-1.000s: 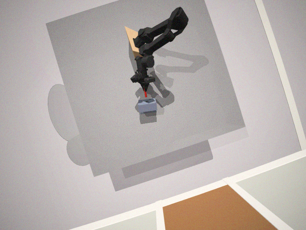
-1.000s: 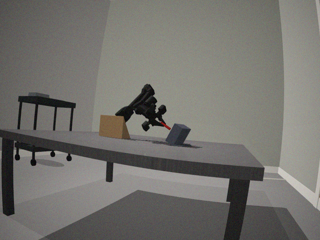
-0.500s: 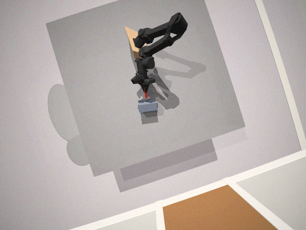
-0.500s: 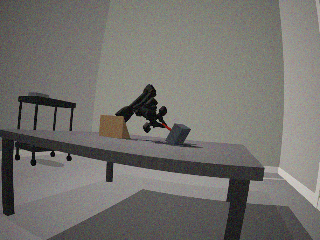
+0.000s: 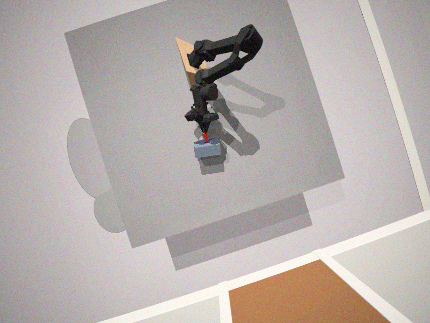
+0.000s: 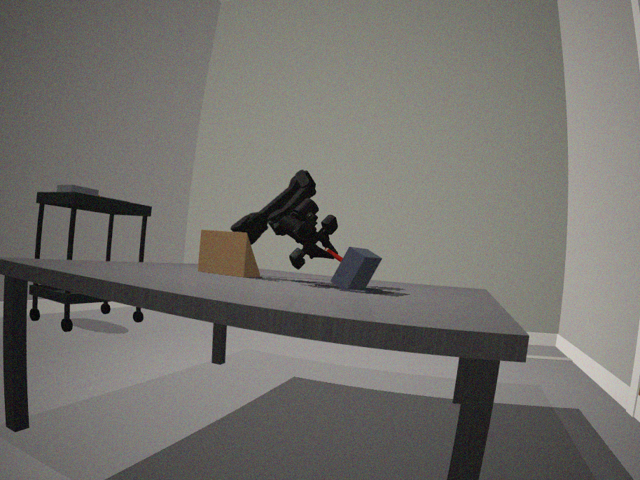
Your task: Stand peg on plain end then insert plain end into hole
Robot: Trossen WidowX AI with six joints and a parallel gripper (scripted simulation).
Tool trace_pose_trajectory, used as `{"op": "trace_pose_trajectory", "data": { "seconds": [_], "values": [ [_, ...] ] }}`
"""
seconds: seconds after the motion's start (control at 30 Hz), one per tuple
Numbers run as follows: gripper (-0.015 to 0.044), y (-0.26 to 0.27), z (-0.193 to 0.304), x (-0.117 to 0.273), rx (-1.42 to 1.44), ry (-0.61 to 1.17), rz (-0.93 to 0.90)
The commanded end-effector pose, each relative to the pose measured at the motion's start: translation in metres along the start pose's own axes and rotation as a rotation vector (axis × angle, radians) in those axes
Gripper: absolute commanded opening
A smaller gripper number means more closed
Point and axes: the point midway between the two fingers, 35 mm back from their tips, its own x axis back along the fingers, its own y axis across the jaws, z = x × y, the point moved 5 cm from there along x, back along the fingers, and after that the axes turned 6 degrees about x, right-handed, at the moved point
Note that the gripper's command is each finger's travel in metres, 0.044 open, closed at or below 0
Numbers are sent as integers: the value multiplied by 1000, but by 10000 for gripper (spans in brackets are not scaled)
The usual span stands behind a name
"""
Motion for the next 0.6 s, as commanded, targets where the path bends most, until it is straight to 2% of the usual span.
{"op": "trace_pose_trajectory", "data": {
  "seconds": [0.0,0.57],
  "values": [
    [0,0,0,1,0,1,1],
    [0,1,-1,-1,0,1,1]
  ]
}}
